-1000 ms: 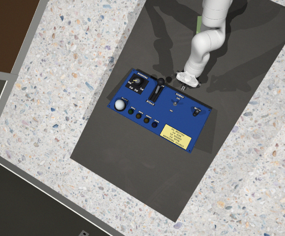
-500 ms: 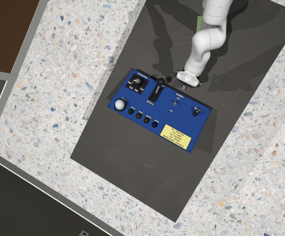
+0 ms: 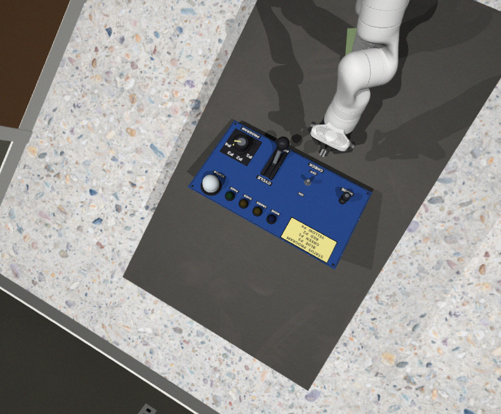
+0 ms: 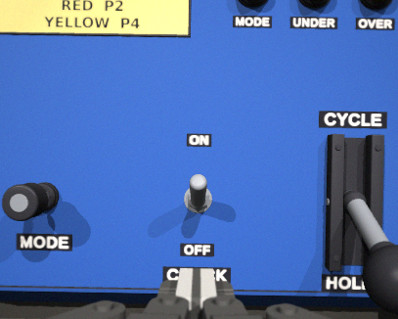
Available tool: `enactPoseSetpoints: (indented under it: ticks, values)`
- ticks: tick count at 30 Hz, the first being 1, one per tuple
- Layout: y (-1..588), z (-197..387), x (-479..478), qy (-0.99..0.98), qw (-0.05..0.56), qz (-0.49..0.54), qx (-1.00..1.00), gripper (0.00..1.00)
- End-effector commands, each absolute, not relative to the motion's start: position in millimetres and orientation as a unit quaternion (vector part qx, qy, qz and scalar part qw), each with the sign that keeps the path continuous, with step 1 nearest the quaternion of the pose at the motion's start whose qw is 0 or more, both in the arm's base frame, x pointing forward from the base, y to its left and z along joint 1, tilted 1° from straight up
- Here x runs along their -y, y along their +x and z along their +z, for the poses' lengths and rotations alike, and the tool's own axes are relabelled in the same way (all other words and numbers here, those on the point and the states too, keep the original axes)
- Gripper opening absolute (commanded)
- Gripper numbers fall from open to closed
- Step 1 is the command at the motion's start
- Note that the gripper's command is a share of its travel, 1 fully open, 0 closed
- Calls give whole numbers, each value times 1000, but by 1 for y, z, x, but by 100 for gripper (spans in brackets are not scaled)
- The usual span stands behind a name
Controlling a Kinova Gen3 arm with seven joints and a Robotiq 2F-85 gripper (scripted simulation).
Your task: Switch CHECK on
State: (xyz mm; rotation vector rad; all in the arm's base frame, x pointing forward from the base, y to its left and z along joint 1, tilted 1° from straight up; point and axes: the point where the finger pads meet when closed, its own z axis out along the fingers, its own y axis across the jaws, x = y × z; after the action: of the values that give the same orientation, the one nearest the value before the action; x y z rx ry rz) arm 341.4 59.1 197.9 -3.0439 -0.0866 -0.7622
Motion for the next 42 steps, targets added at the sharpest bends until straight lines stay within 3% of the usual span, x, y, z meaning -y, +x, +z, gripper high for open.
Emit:
enactPoseSetpoints:
  ticks: [1,9,10,42]
  values:
    - [342,198,-59,-970,1,-243,28,10]
    - [342,199,-59,-970,1,-243,28,10]
    - [342,199,-59,-970,1,-243,28,100]
    - [342,199,-59,-970,1,-243,28,100]
